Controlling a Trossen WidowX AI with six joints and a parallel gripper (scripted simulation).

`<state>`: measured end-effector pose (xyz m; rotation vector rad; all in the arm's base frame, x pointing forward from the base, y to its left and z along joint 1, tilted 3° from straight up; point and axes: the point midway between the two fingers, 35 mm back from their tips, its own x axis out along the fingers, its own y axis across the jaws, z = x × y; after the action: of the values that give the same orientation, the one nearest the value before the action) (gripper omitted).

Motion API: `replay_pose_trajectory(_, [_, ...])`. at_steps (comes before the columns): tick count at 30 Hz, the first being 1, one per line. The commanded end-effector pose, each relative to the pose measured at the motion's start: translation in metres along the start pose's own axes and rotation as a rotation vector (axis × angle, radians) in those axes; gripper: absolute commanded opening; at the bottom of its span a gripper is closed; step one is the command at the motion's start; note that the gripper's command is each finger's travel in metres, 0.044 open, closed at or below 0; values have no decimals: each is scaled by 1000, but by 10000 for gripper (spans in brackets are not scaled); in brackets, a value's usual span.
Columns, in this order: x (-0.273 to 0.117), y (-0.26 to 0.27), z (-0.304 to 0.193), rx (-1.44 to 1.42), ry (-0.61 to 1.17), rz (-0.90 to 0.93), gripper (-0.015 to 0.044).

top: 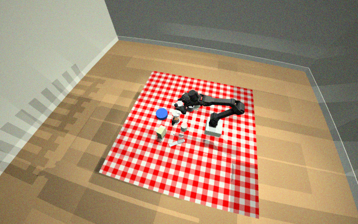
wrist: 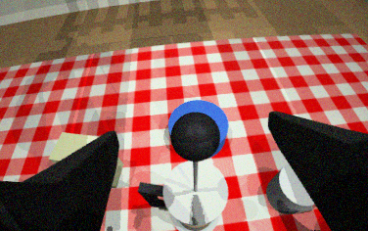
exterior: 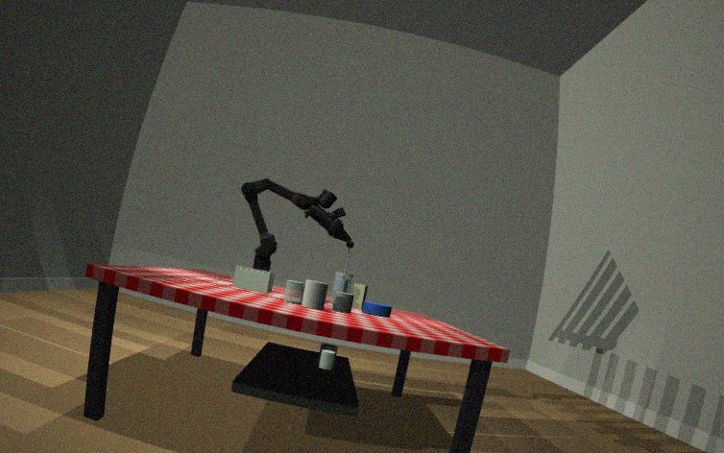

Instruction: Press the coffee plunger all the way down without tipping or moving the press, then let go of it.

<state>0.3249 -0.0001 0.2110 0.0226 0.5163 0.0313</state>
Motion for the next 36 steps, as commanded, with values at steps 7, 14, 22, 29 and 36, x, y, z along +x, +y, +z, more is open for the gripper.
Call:
replay_pose_trajectory(7, [14, -1, -6, 4, 15, -5, 414])
replay_pose_trajectory(14, [14, -1, -6, 4, 15, -5, 230])
replay_pose_trajectory(22, [14, -1, -6, 4, 15, -5, 127])
replay_pose_trajectory(29, [15, -1, -7, 4, 15, -5, 127])
replay_pose_trajectory(36, [22, -1, -14, 4, 15, -5, 127])
